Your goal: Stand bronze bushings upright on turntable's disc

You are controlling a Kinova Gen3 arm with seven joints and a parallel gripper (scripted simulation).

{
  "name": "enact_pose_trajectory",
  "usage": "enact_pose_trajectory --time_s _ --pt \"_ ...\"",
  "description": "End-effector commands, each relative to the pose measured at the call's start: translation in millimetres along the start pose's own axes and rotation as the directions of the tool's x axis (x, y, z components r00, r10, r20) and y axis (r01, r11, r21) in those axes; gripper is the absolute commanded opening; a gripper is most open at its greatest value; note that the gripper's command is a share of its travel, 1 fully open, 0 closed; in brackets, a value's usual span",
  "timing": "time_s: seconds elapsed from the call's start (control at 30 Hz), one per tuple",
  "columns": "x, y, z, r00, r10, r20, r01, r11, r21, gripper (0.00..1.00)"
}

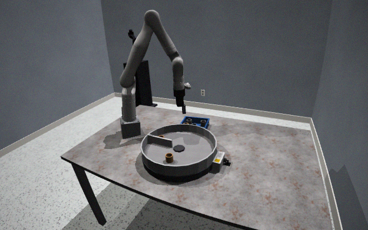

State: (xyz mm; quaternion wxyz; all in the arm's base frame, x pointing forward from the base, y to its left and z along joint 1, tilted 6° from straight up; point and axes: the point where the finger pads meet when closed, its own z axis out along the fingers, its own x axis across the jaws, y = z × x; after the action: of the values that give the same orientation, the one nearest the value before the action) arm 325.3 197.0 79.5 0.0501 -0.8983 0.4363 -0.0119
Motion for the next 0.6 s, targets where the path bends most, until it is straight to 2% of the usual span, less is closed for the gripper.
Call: enact_pose_trajectory --time_s 0.0,0.57 --pt "-8 -4 0.0 1.000 -0.013 0.001 0.013 1.000 0.001 0.36" --pt "-20 -9 -0.2 1.000 -0.006 0.001 0.006 1.000 0.002 0.36"
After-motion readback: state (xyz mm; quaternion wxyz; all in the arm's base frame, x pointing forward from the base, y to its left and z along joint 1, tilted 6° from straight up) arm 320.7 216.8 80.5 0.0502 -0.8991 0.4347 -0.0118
